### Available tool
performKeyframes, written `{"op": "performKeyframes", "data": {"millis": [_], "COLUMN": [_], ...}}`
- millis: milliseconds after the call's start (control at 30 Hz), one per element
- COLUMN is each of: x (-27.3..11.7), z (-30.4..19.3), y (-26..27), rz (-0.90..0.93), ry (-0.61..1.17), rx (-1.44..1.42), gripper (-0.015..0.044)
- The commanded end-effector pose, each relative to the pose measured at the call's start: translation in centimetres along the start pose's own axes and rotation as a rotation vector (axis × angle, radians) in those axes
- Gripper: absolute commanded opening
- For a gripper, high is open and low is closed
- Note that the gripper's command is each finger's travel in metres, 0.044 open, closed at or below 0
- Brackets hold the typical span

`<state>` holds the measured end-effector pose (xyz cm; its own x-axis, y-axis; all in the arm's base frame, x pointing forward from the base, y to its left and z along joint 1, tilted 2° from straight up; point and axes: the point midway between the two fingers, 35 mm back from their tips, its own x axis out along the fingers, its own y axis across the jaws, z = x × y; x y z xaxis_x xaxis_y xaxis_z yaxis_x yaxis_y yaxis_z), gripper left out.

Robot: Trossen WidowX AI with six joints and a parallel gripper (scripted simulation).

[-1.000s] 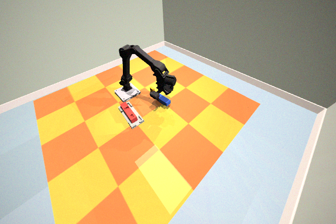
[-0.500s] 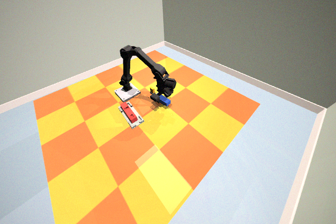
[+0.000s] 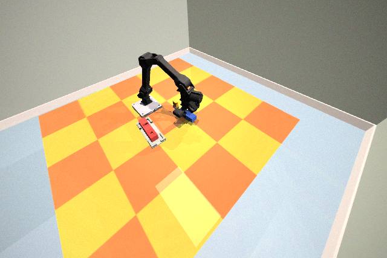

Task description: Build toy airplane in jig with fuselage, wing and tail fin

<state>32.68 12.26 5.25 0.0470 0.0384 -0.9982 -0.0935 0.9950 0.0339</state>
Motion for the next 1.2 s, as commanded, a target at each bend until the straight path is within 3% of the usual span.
{"op": "performKeyframes", "data": {"millis": [0, 233, 1167], "x": [0.2, -0.9, -9.8], "z": [-0.1, 0.1, 0.4], "y": [0.0, 0.1, 0.1], "rz": [0.000, 0.000, 0.000], "ry": [0.005, 0.004, 0.004], "rx": [0.006, 0.006, 0.006], "gripper": [0.0164, 0.0000, 0.0000]}}
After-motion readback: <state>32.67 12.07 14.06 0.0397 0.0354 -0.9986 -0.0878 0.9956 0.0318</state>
